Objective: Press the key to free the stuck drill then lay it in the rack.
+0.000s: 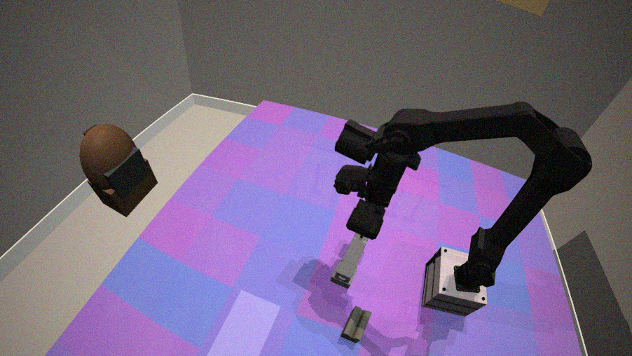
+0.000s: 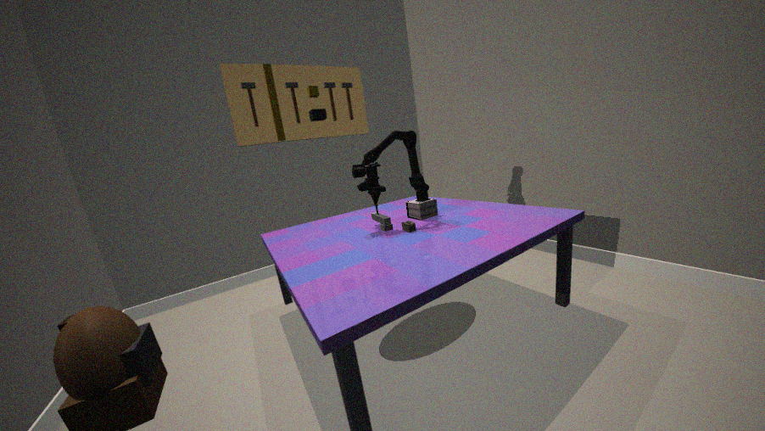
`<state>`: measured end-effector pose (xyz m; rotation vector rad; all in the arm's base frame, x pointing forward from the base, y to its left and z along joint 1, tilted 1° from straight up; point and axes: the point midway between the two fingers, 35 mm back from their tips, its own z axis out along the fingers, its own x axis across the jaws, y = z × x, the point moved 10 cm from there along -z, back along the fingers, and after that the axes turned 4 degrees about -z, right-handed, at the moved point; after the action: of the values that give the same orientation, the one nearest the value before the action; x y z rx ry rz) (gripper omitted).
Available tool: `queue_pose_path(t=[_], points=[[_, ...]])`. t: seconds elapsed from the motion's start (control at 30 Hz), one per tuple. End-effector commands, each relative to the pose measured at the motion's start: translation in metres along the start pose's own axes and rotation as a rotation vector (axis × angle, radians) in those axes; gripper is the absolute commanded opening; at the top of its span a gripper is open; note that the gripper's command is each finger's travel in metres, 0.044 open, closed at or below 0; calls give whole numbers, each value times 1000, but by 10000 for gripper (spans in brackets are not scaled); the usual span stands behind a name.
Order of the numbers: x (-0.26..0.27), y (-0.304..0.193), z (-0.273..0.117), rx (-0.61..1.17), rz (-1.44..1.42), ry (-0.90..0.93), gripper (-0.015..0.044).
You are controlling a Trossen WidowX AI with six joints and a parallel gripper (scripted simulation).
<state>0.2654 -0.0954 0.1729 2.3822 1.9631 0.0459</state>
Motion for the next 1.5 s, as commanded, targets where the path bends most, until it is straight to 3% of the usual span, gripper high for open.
queue_pose_path(t=[0.0,1.4,1.47], points=[[0,-3,12,24,4,0,0],[-1,-7,33,24,4,0,0],[-1,-6,27,24,4,0,53]])
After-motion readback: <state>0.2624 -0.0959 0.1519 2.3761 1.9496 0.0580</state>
